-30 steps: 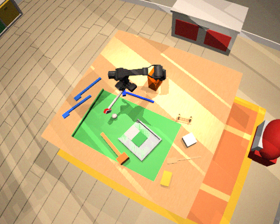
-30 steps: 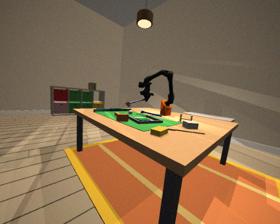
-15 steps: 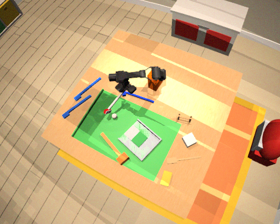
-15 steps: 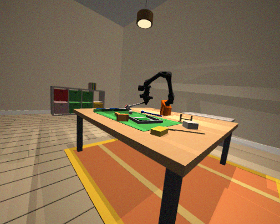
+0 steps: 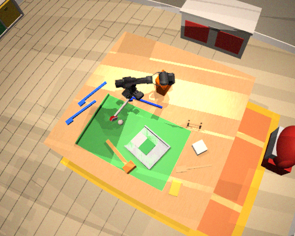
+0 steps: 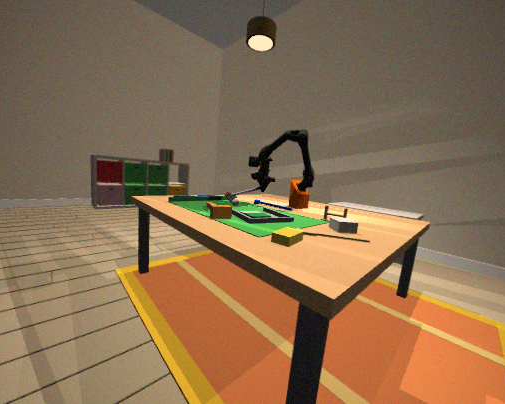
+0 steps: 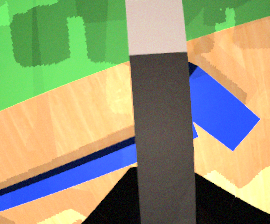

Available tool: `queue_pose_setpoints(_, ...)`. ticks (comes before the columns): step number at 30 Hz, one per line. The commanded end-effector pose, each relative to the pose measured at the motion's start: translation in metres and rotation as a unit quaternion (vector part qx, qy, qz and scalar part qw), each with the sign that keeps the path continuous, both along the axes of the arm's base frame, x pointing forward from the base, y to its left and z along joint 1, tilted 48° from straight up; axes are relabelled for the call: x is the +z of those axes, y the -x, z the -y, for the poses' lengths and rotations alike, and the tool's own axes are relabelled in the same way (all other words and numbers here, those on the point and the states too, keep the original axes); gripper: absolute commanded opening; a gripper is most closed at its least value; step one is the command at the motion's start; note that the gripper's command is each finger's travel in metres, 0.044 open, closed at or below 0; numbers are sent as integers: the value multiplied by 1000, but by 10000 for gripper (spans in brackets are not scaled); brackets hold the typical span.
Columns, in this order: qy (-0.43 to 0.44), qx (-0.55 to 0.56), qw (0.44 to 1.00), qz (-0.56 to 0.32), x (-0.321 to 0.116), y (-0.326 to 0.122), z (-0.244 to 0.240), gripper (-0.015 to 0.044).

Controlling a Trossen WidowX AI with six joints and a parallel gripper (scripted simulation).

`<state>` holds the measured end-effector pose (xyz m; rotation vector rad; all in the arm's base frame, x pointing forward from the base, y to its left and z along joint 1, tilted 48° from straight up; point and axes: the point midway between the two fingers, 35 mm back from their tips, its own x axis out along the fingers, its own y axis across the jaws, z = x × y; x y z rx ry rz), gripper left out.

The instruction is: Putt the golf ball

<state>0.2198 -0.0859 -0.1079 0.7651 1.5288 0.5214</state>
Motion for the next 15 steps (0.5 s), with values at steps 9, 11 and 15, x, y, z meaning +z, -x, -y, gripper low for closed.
queue_pose_setpoints(9, 0, 0, 1000, 1, -6, 0, -7, 0)
queue_pose_setpoints(11, 0, 0, 1000, 1, -6, 0, -7, 0)
queue_pose_setpoints(15, 0, 0, 1000, 1, -6, 0, -7, 0)
